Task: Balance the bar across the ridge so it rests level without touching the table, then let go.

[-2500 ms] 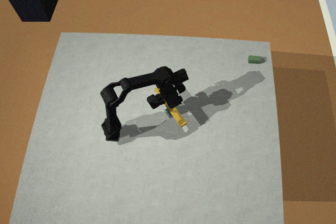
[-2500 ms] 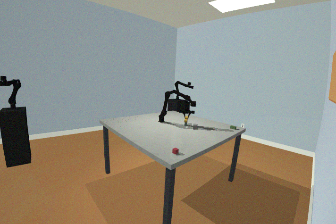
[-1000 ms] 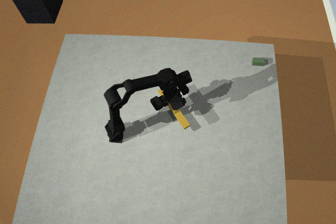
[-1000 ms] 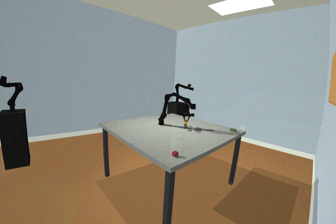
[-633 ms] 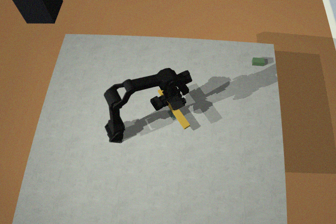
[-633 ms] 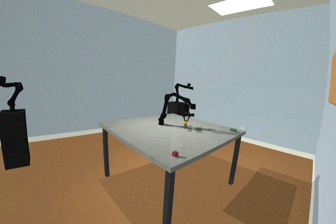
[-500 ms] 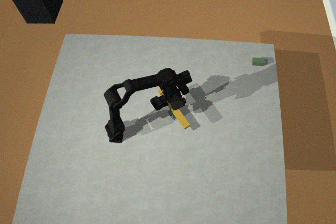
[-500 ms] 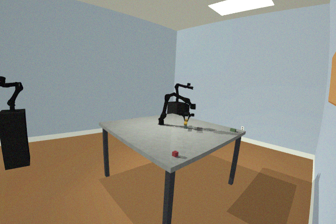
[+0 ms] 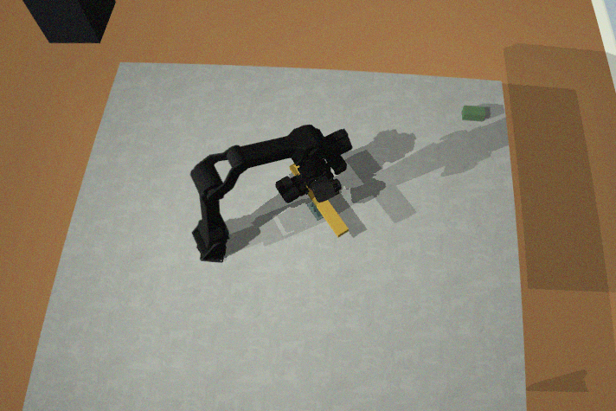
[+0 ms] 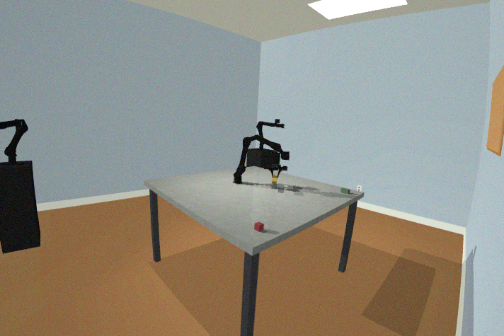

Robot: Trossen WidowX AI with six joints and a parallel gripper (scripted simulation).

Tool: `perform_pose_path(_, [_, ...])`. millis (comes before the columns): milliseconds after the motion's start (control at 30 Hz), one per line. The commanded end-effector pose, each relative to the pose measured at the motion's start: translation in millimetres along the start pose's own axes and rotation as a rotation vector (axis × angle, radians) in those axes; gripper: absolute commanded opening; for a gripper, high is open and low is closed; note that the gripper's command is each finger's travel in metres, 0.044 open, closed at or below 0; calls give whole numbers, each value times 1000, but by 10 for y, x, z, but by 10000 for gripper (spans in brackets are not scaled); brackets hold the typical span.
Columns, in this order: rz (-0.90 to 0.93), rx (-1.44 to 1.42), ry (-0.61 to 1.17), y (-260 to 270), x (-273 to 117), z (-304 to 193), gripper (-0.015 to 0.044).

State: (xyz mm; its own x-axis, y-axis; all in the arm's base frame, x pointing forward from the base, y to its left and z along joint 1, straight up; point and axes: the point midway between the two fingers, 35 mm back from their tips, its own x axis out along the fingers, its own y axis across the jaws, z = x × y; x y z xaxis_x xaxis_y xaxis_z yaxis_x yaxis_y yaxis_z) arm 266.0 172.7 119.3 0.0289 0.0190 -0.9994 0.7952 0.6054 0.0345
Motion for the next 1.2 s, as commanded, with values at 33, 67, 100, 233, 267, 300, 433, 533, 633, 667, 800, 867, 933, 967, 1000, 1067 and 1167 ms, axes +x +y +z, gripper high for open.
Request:
perform_pose_path(33, [0, 0, 0, 0, 0, 0, 171])
perform_pose_path(67, [0, 0, 0, 0, 0, 0, 171])
perform_pose_path(100, [0, 0, 0, 0, 0, 0, 171])
perform_pose_path(233, [0, 0, 0, 0, 0, 0, 172])
perform_pose_path(267, [0, 0, 0, 0, 0, 0, 172])
perform_pose_path(300, [0, 0, 0, 0, 0, 0, 172])
perform_pose_path(433, [0, 0, 0, 0, 0, 0, 173])
perform_pose_path(533, [0, 0, 0, 0, 0, 0, 185])
perform_pose_path(633, [0, 0, 0, 0, 0, 0, 185])
perform_pose_path(667, [0, 0, 0, 0, 0, 0, 185])
perform_pose_path(800, [0, 0, 0, 0, 0, 0, 185])
perform_pose_path(867, [0, 0, 0, 0, 0, 0, 185])
perform_pose_path(933, [0, 0, 0, 0, 0, 0, 238])
perform_pose_path(967, [0, 0, 0, 0, 0, 0, 264])
perform_pose_path(1000, [0, 0, 0, 0, 0, 0, 290])
perform_pose_path(1067, [0, 0, 0, 0, 0, 0, 342])
perform_pose_path(1167, [0, 0, 0, 0, 0, 0, 421])
